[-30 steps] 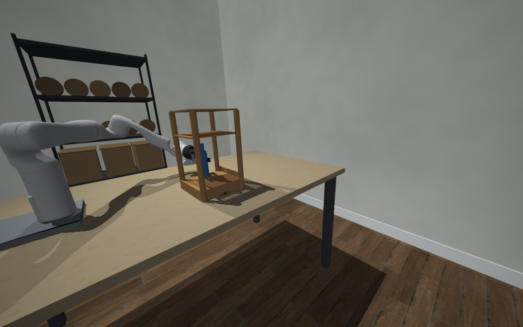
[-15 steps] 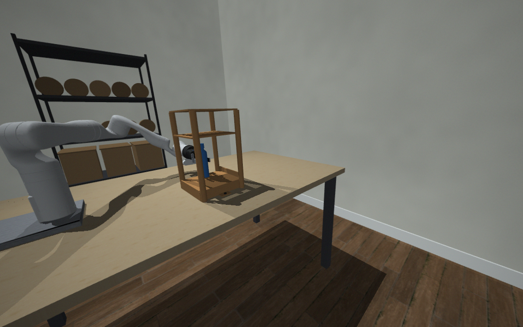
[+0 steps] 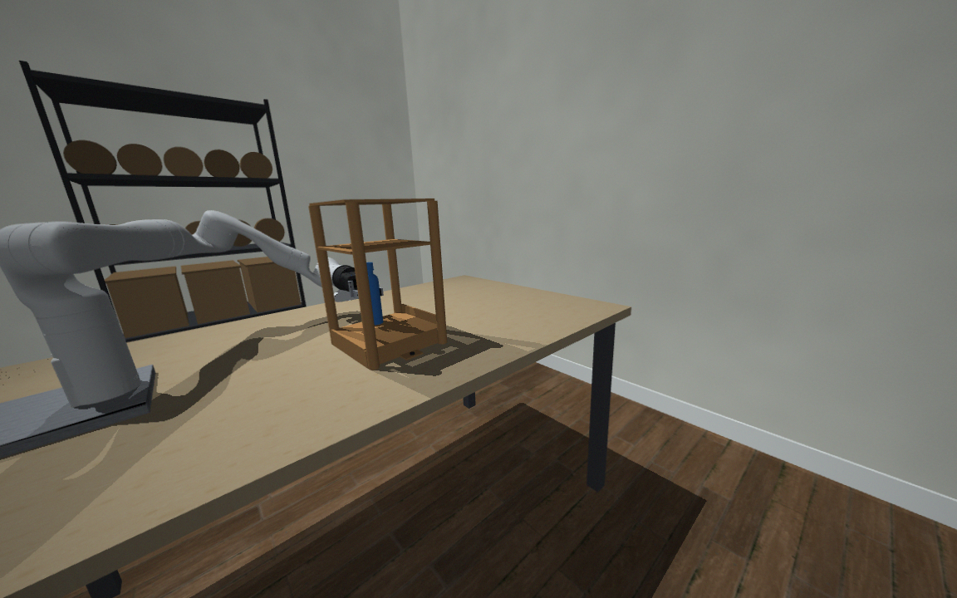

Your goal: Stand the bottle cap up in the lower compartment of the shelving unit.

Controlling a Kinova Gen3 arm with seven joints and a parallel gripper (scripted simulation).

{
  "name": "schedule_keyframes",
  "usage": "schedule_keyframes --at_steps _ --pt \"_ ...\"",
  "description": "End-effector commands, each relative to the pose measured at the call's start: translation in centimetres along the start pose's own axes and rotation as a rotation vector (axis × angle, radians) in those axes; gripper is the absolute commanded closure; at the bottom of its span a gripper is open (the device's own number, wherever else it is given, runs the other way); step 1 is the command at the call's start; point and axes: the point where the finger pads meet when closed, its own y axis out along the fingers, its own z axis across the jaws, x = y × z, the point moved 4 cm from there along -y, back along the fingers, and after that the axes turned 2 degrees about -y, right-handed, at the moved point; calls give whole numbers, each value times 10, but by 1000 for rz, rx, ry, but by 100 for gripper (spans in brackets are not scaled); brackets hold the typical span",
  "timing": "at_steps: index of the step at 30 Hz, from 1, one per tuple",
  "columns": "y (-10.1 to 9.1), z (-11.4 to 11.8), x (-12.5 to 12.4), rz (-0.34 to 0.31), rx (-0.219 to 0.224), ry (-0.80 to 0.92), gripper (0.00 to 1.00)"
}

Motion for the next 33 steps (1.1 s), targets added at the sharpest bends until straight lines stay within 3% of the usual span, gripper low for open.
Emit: schedule_keyframes --at_steps 1,33 --pt "-3 1 1 1 3 2 0" --pt "-31 1 1 1 3 2 0"
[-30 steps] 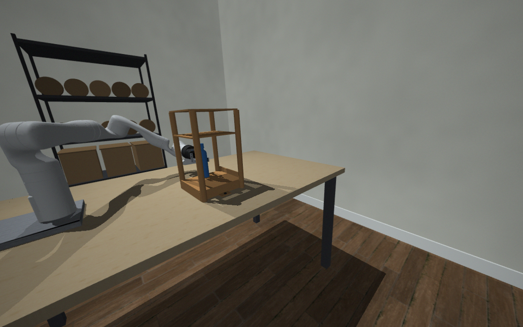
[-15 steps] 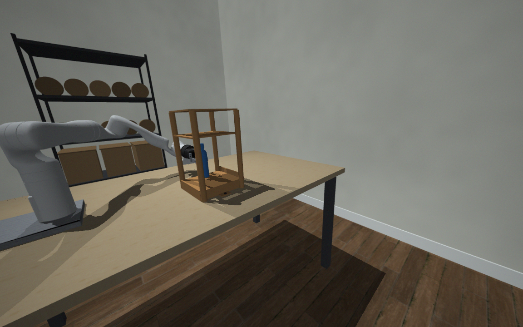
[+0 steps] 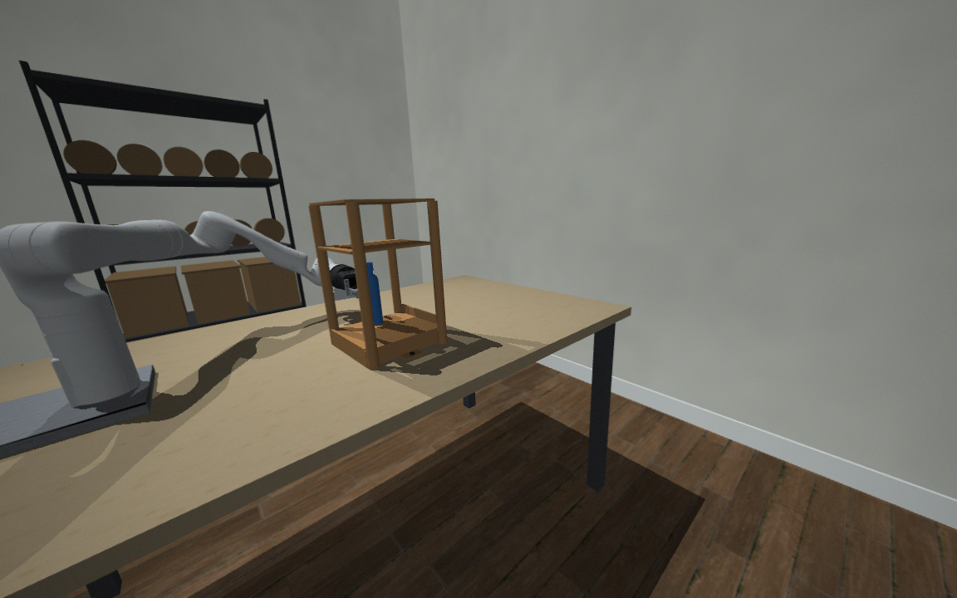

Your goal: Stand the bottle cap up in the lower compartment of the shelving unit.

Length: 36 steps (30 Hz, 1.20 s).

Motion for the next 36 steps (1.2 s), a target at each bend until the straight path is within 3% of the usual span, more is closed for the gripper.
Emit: schedule_keyframes --at_steps 1,36 --pt "-3 1 1 1 3 2 0" --pt "-17 1 1 1 3 2 0"
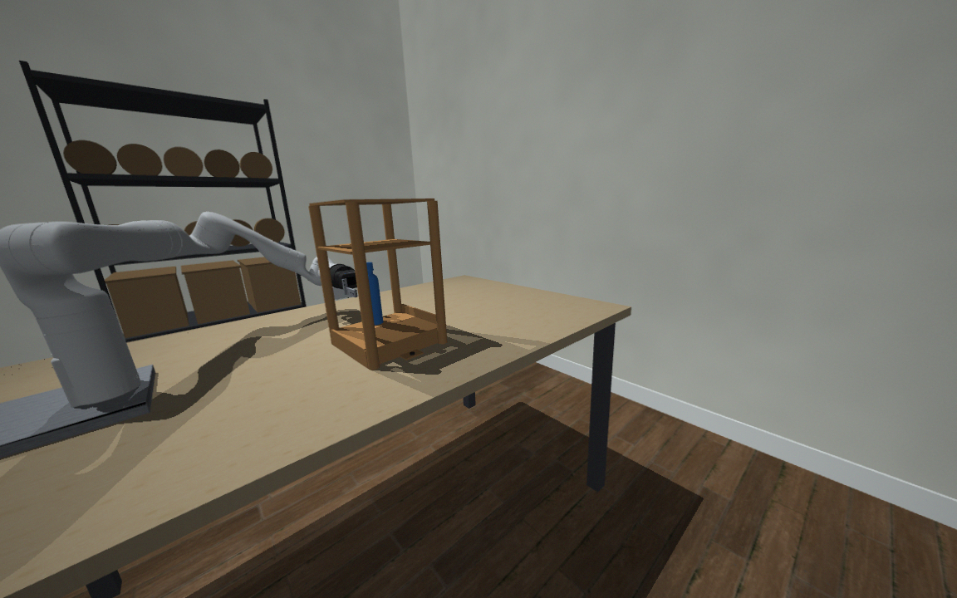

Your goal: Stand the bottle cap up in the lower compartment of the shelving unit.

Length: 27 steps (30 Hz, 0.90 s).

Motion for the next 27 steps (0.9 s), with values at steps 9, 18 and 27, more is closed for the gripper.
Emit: schedule_keyframes --at_steps 9,18,27 --pt "-1 0 1 0 0 2 0" --pt "-5 0 1 0 0 2 0" --pt "-19 0 1 0 0 2 0"
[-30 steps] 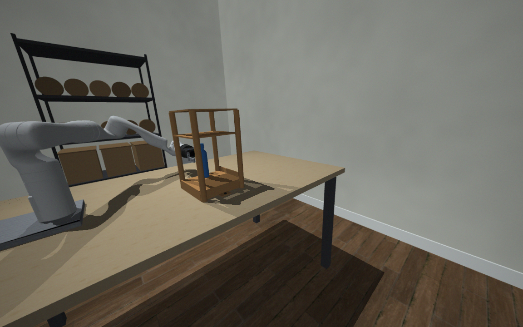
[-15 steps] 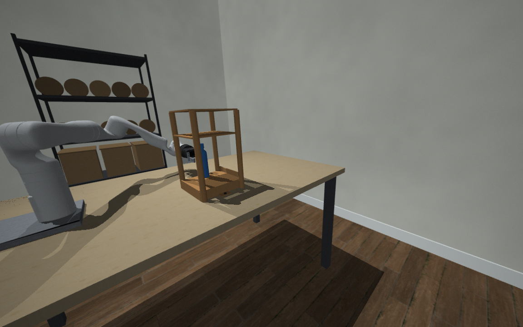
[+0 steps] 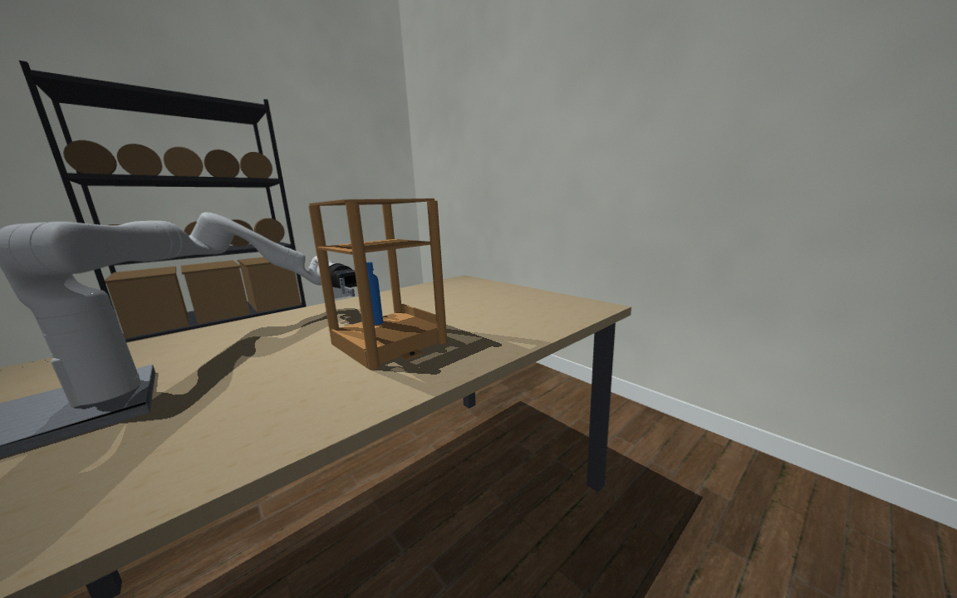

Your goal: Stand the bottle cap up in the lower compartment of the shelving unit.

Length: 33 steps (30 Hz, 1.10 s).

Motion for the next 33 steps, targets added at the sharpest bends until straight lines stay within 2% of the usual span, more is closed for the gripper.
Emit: schedule_keyframes --at_steps 1,12,24,33 --pt "-8 2 1 1 5 3 0" --pt "-41 1 1 1 5 3 0" --pt "-59 1 1 1 5 3 0" --pt "-62 1 1 1 5 3 0"
